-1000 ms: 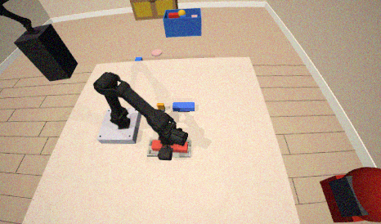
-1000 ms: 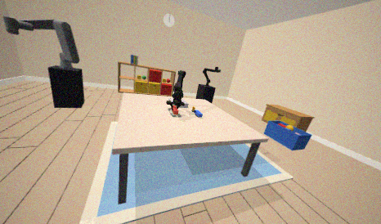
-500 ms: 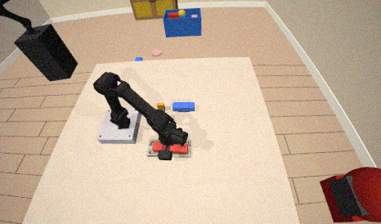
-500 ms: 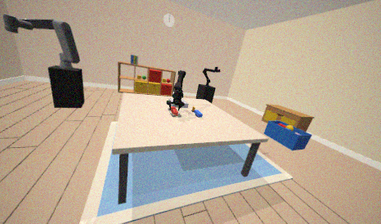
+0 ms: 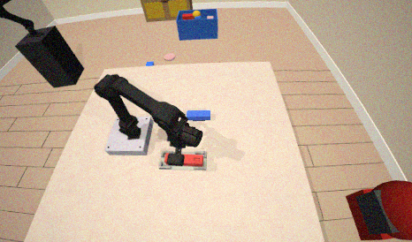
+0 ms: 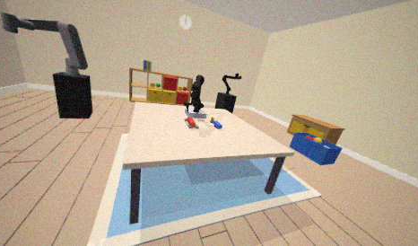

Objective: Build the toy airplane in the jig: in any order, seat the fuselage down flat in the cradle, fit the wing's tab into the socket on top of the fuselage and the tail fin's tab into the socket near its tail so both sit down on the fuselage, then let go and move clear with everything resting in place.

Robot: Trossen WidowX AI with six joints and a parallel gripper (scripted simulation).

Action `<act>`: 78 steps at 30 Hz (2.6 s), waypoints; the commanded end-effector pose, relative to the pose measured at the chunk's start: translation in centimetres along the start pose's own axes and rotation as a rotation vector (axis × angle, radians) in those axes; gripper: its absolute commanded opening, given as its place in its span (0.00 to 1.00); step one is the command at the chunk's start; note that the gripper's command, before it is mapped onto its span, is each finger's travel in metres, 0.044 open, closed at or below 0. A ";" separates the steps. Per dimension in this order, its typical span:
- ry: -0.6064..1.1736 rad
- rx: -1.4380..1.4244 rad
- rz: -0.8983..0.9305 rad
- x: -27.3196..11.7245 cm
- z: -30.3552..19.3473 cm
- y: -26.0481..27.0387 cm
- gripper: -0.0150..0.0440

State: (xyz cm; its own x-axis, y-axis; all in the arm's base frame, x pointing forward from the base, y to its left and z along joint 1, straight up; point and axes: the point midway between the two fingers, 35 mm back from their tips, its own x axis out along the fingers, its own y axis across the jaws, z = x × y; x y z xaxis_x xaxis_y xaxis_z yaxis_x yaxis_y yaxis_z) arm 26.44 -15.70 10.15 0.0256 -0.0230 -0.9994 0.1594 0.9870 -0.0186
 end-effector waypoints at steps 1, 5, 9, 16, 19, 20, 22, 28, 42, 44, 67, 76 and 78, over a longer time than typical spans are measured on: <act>0.008 -0.003 0.002 -1.9 -0.2 0.1 1.00; 0.008 -0.015 0.002 -1.7 -0.1 0.1 1.00; 0.008 -0.059 0.002 -1.4 0.1 0.0 1.00; 0.001 -0.064 0.009 -1.1 3.2 6.3 1.00; -0.003 -0.067 0.014 -0.9 4.6 11.1 1.00; -0.004 -0.068 0.016 -0.9 4.8 12.6 1.00; -0.002 -0.066 0.019 -0.7 5.2 15.6 1.00; 0.003 -0.060 0.024 -0.3 4.5 24.6 1.00; 0.004 -0.059 0.025 3.3 3.9 26.9 1.00; 0.004 -0.059 0.025 3.3 3.9 26.9 1.00; 0.005 -0.059 0.025 7.0 3.9 27.0 1.00; 0.005 -0.059 0.025 8.4 3.9 27.0 1.00; 0.005 -0.059 0.025 8.8 3.9 27.0 1.00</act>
State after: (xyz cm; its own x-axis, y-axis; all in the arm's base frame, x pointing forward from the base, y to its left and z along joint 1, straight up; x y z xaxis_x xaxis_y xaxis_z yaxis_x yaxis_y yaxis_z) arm 34.91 10.22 1.78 0.0298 0.0049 -0.9995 0.0945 0.9955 0.0077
